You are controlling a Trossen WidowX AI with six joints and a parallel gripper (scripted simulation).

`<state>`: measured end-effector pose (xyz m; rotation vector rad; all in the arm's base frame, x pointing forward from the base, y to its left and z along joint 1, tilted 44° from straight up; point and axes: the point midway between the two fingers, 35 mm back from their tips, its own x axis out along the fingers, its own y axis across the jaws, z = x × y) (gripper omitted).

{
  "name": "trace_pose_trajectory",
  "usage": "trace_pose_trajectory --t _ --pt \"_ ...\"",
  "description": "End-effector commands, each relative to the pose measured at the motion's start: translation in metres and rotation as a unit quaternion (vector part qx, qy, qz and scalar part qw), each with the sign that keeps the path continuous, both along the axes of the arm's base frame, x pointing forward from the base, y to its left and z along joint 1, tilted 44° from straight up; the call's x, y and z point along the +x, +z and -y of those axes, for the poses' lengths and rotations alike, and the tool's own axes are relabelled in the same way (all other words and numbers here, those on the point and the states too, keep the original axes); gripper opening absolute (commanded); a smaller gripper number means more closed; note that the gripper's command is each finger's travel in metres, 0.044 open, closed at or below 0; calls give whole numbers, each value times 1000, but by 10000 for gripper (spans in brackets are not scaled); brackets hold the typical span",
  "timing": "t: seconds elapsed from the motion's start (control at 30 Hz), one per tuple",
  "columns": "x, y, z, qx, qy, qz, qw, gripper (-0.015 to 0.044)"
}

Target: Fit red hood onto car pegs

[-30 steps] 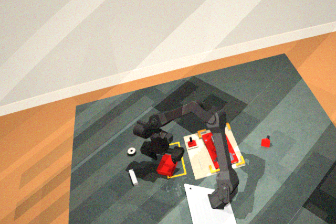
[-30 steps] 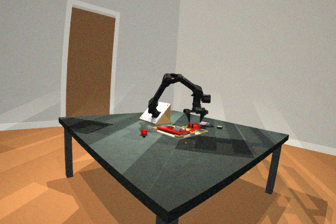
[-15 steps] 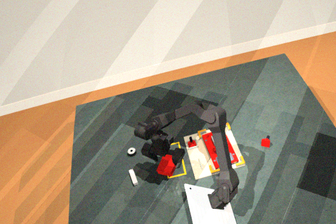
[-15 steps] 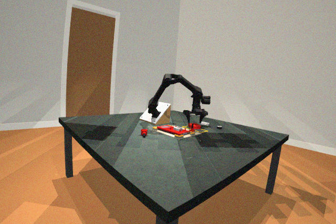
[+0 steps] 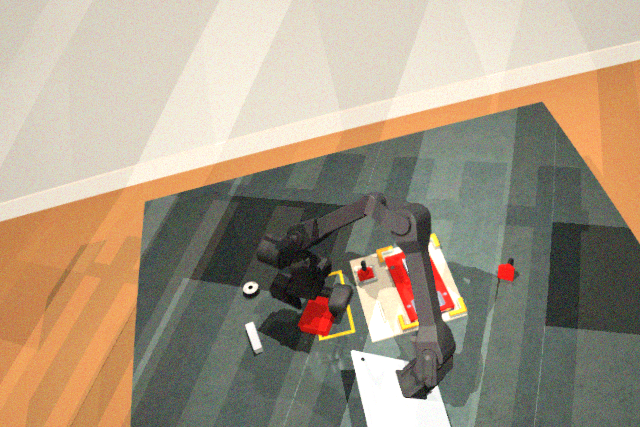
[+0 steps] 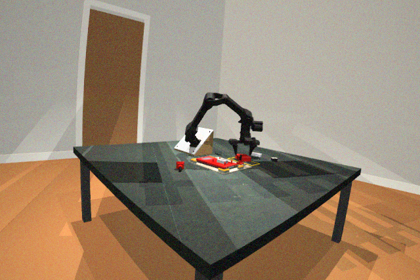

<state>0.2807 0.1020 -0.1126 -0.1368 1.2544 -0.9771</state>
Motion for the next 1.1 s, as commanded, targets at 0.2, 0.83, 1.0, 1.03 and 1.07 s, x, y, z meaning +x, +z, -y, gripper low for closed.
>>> trace_pose_trajectory --t 0.2,0.83,1.0,1.03,1.07 --pt "1 -4 4 -1 3 0 1000 440" --pt "0 -11 11 -2 3 1 1000 440" --pt "0 -10 9 0 0 0 1000 335" --pt "0 -10 9 0 0 0 1000 328" --pt "0 -10 9 0 0 0 1000 322"
